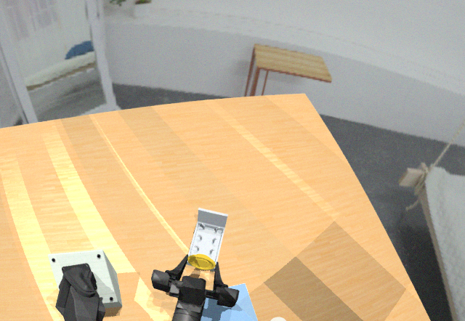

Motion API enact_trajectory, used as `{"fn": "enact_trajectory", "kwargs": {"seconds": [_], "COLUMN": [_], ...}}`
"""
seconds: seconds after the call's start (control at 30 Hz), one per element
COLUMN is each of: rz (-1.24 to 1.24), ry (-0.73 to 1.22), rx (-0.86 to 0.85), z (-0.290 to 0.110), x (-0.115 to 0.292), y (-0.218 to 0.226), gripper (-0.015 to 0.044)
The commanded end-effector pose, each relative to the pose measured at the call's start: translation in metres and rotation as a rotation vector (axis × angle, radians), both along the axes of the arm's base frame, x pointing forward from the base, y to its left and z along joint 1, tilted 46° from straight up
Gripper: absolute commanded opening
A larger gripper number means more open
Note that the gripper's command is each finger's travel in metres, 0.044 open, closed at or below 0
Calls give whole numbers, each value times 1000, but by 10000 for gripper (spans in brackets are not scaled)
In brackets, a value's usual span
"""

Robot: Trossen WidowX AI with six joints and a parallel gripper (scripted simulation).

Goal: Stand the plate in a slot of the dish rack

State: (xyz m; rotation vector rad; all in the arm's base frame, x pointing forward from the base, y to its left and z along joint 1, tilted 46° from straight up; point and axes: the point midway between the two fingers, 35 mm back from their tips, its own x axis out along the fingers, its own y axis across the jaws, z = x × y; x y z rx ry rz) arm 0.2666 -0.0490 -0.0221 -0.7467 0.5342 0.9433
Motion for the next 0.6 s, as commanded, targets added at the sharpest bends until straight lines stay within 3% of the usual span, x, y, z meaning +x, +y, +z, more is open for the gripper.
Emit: {"fn": "enact_trajectory", "kwargs": {"seconds": [0.0, 0.57], "rz": [5, 2], "ry": [-7, -6], "rx": [3, -1], "z": [0, -17], "x": [-1, 13], "y": [2, 17], "gripper": [0, 0]}}
